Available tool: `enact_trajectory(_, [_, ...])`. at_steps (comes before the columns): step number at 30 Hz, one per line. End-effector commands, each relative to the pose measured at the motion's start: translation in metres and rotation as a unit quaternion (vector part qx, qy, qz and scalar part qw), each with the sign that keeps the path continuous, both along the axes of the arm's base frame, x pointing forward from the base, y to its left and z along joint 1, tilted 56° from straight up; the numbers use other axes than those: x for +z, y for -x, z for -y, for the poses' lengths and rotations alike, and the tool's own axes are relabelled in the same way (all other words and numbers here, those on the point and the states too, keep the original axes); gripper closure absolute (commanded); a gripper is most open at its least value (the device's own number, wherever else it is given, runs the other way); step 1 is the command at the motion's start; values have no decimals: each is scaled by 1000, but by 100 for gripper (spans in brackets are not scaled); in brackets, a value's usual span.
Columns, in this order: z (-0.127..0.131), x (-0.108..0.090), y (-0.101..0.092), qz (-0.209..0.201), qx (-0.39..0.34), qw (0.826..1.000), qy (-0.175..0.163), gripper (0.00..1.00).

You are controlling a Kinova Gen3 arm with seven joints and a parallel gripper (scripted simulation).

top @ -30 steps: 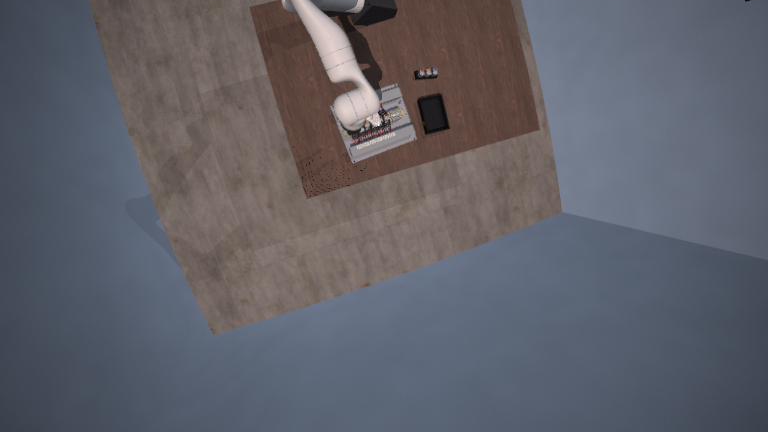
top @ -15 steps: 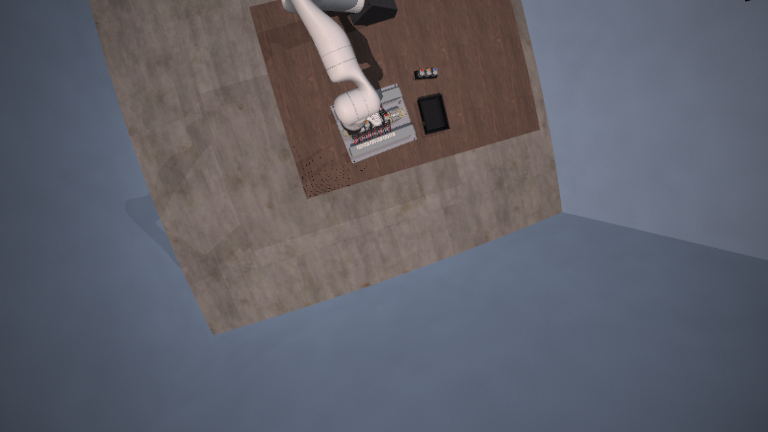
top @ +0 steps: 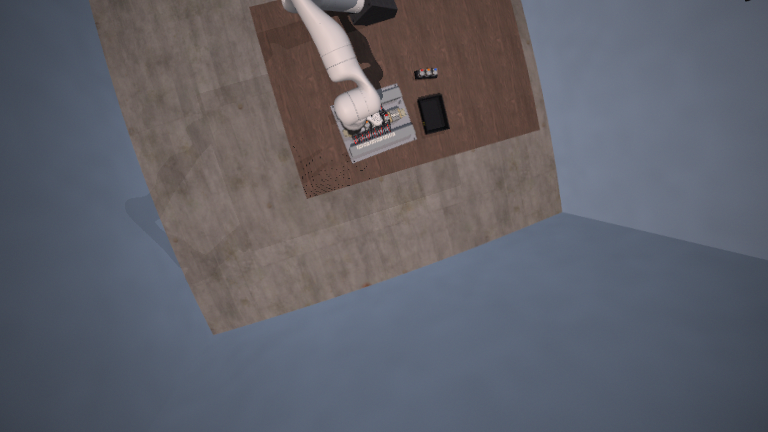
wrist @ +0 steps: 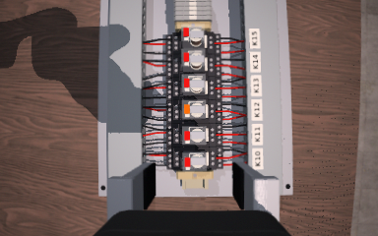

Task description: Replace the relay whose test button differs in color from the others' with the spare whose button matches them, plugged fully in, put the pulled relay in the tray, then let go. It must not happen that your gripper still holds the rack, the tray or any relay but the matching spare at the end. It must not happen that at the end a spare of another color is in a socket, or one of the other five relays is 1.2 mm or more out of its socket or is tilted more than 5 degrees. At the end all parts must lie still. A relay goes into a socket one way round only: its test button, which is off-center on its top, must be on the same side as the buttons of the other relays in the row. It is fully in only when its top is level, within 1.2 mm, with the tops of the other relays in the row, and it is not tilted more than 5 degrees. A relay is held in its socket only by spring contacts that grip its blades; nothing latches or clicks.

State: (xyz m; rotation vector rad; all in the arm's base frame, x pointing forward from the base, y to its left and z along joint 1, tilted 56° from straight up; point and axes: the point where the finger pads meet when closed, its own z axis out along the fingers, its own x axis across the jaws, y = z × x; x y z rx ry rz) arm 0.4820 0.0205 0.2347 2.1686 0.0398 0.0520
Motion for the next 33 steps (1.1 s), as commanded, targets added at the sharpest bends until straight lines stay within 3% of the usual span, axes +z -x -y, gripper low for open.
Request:
enact_trajectory(1, [-4, 1, 1, -2, 2, 1000, 1, 0])
enact_trajectory(33, [-4, 1, 0, 0, 1, 1000, 0, 0])
